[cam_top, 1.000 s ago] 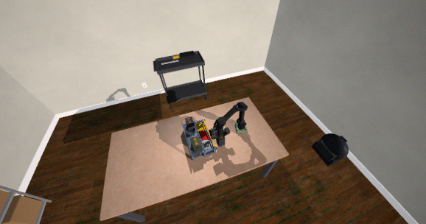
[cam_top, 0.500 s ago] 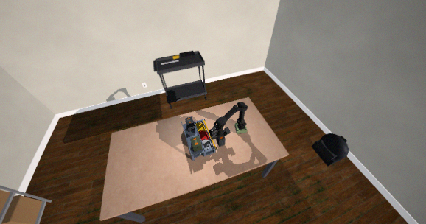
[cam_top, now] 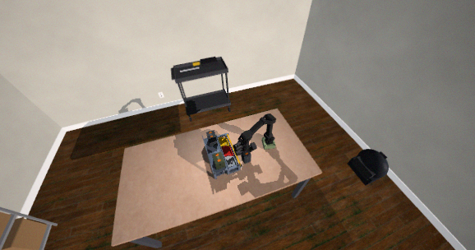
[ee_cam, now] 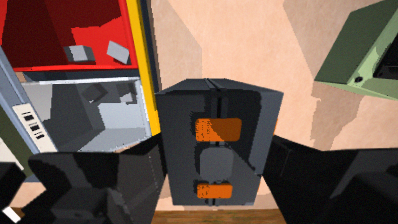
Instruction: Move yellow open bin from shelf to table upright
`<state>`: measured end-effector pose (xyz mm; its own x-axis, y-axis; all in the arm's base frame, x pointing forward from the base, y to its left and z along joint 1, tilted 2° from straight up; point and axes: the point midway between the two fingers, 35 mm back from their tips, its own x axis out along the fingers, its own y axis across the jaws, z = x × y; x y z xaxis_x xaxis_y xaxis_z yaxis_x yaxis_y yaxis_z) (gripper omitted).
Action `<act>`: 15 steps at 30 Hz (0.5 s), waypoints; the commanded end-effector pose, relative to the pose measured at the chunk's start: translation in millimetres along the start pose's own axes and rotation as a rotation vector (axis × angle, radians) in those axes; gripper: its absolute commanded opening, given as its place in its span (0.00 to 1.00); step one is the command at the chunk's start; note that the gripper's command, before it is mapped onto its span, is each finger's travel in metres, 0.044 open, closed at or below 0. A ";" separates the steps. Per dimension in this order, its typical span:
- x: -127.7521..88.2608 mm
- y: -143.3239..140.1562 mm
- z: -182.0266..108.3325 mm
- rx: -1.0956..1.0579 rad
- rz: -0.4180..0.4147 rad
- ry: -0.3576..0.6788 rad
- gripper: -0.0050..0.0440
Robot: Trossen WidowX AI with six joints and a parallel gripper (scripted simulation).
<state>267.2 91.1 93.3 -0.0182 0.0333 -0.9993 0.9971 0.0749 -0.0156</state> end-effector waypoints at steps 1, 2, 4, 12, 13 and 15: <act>-15.7 3.7 -1.0 -0.008 0.058 0.013 0.10; -15.7 3.7 -1.0 -0.008 0.058 0.013 0.10; -15.7 3.7 -1.0 -0.008 0.058 0.013 0.10; -15.7 3.7 -1.0 -0.008 0.058 0.013 0.10; -15.7 3.7 -1.0 -0.008 0.058 0.013 0.10; -11.7 3.4 -1.0 -0.004 0.043 0.010 0.10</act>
<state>267.1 91.0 93.5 -0.0176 0.0335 -0.9993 0.9971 0.0749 -0.0150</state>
